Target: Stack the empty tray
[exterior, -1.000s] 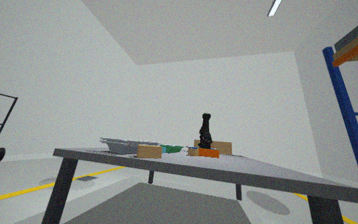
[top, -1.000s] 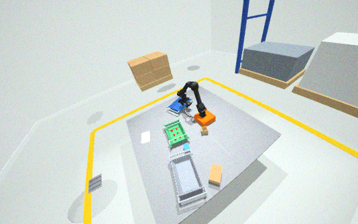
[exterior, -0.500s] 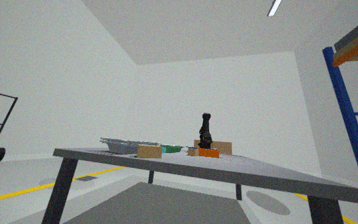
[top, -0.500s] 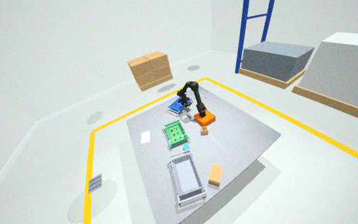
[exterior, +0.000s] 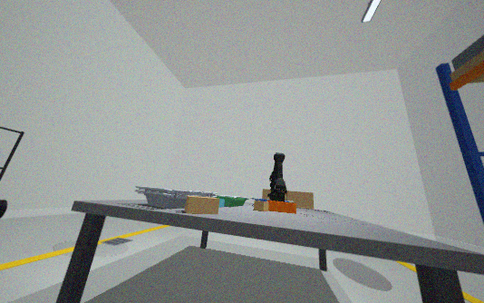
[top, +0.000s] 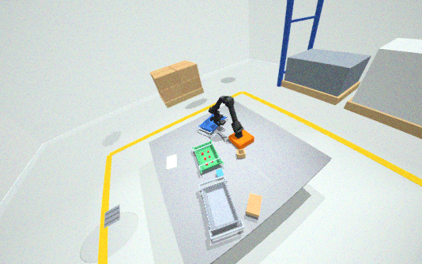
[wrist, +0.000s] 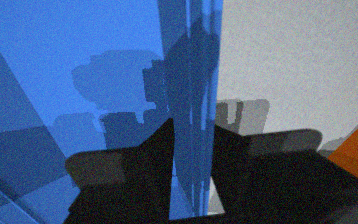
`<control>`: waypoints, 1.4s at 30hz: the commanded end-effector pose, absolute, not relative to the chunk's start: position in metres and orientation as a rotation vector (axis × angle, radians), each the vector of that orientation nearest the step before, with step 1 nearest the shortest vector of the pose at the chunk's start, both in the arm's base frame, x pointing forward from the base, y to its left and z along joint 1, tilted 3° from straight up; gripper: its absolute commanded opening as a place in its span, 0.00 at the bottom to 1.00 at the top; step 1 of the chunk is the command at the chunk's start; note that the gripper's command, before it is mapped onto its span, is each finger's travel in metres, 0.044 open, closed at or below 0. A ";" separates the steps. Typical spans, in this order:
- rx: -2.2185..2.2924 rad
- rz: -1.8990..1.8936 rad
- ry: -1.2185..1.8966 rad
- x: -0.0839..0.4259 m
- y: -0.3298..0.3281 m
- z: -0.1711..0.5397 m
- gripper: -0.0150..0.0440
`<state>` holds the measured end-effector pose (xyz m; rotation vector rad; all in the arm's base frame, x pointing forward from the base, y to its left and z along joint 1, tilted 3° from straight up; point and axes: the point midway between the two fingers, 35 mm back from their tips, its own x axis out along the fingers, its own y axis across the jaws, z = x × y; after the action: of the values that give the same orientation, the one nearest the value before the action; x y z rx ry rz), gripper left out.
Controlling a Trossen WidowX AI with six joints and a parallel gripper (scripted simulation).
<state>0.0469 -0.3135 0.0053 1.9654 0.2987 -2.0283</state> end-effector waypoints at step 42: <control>1.970 -2.032 0.303 0.051 -0.318 0.130 0.25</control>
<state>0.0495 -0.3117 0.1110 1.9750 0.3360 -2.0422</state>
